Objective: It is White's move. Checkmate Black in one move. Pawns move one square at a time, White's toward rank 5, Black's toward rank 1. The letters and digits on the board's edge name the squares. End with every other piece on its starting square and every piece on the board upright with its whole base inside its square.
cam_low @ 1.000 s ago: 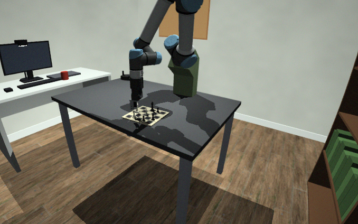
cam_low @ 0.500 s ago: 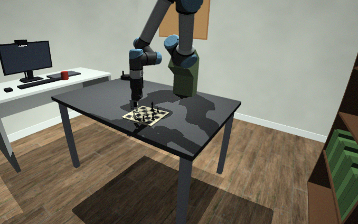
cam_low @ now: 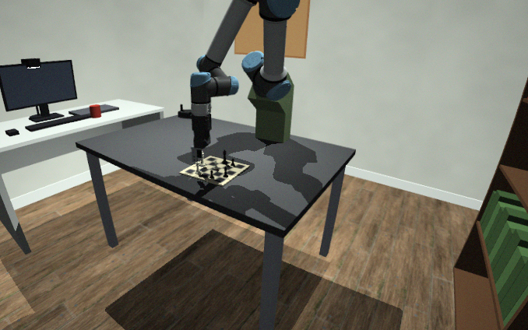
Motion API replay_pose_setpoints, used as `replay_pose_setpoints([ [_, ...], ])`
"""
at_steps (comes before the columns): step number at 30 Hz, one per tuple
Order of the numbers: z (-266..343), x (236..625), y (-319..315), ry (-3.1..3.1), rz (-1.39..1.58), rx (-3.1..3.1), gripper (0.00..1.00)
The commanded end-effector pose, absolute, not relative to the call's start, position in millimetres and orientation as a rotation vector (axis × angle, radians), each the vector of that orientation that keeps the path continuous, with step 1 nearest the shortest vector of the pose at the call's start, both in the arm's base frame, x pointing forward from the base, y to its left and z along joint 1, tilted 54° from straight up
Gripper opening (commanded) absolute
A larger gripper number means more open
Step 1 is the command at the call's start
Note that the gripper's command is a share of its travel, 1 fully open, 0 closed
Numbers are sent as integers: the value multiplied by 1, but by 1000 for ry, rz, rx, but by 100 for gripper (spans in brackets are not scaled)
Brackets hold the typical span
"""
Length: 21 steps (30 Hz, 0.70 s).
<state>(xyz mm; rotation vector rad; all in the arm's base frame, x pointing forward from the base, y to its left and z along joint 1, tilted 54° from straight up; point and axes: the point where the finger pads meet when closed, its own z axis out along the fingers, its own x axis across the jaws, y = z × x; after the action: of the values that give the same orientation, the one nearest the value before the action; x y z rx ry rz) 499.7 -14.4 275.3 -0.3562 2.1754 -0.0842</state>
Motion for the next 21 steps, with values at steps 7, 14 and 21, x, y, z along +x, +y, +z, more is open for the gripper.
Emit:
replay_pose_setpoints([
  [7, 272, 505, -14, 2174, -85, -356, 79],
  [14, 266, 513, -13, 2174, -85, -356, 79],
  [21, 256, 526, -12, 2174, -85, -356, 79],
])
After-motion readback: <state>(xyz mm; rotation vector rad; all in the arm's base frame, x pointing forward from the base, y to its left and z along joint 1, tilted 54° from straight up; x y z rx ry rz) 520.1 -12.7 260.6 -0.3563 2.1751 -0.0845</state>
